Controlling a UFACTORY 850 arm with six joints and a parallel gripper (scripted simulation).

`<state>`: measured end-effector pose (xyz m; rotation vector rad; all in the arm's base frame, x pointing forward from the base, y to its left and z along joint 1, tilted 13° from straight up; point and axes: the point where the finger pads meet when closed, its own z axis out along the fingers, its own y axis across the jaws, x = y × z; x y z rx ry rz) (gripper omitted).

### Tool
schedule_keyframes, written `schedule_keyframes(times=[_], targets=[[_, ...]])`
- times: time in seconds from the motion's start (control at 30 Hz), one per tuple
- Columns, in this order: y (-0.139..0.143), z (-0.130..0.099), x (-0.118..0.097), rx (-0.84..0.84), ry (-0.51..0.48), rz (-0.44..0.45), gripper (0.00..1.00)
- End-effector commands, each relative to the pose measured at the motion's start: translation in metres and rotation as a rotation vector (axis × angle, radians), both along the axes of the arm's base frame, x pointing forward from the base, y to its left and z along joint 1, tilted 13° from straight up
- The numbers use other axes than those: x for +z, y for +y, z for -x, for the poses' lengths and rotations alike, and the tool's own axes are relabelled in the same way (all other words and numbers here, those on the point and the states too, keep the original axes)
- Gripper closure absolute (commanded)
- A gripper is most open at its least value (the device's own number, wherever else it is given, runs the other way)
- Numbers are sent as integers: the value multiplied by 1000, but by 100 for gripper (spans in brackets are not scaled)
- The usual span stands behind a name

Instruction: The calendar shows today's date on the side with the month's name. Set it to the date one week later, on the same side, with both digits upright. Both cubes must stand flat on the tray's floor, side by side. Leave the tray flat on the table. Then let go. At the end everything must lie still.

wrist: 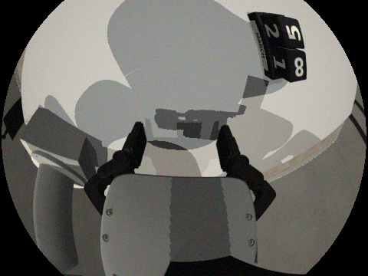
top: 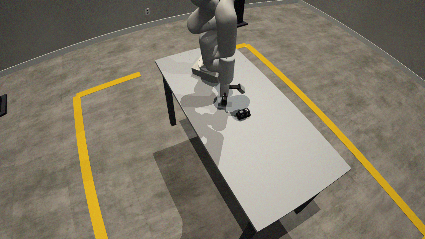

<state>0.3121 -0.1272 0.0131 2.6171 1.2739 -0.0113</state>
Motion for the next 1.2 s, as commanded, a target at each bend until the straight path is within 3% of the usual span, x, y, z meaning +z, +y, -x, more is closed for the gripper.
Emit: schedule_keyframes(times=[0.0,0.77,1.0,1.17], targets=[[0,0,0,0,-1,0,0],[1,0,4,0,-1,0,0],[5,2,26,0,-1,0,0],[6,3,30,0,-1,0,0]])
